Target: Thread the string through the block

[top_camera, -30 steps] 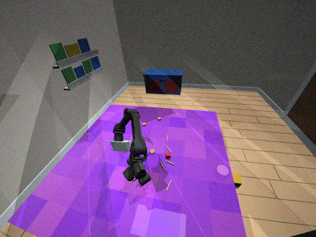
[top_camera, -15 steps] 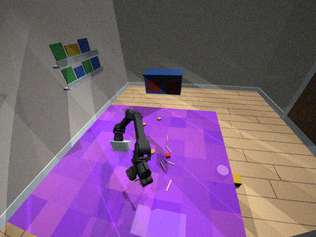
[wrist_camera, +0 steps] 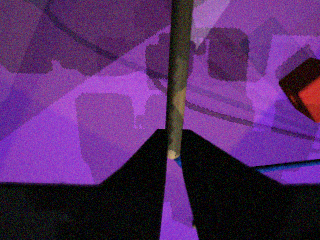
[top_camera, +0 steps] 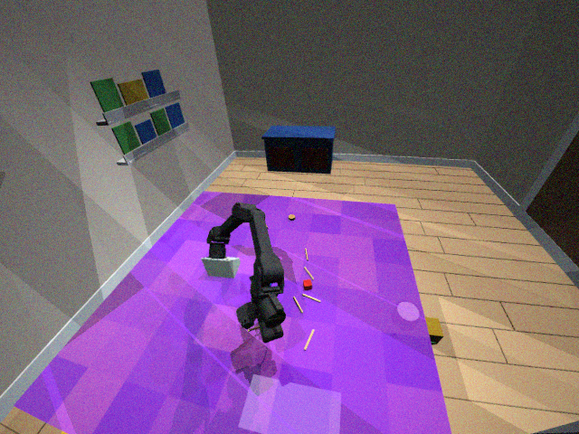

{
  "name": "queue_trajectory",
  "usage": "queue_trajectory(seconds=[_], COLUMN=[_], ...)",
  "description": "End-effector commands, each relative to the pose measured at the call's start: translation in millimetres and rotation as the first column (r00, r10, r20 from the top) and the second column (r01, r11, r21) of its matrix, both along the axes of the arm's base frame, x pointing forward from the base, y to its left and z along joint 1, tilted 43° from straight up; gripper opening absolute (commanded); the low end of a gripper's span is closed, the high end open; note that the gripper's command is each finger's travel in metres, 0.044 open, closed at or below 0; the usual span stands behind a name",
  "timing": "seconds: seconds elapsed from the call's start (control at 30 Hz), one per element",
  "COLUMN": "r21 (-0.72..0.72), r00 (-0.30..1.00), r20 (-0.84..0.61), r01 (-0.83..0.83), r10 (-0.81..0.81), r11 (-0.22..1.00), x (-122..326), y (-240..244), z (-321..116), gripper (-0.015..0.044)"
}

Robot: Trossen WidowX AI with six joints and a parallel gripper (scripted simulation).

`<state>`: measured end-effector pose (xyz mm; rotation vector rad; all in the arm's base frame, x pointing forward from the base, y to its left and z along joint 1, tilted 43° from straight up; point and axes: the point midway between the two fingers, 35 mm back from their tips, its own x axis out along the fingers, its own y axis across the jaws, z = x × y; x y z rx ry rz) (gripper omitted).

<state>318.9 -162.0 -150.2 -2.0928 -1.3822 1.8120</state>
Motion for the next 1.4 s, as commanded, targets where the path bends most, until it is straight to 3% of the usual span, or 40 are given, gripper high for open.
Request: queue_trajectory(seconds=[0.0,1.37], r21=[0.0,-0.066], r00=[0.999,0.903], r20=[-0.028,-0.27], r01=[0.033,0.328], r10=[-0.033,-0.334], r11=[0.999,0.942], x=[5.8,54.1], y=[3.0,25.8], z=[-0.1,6.9], gripper=[0.0,0.0])
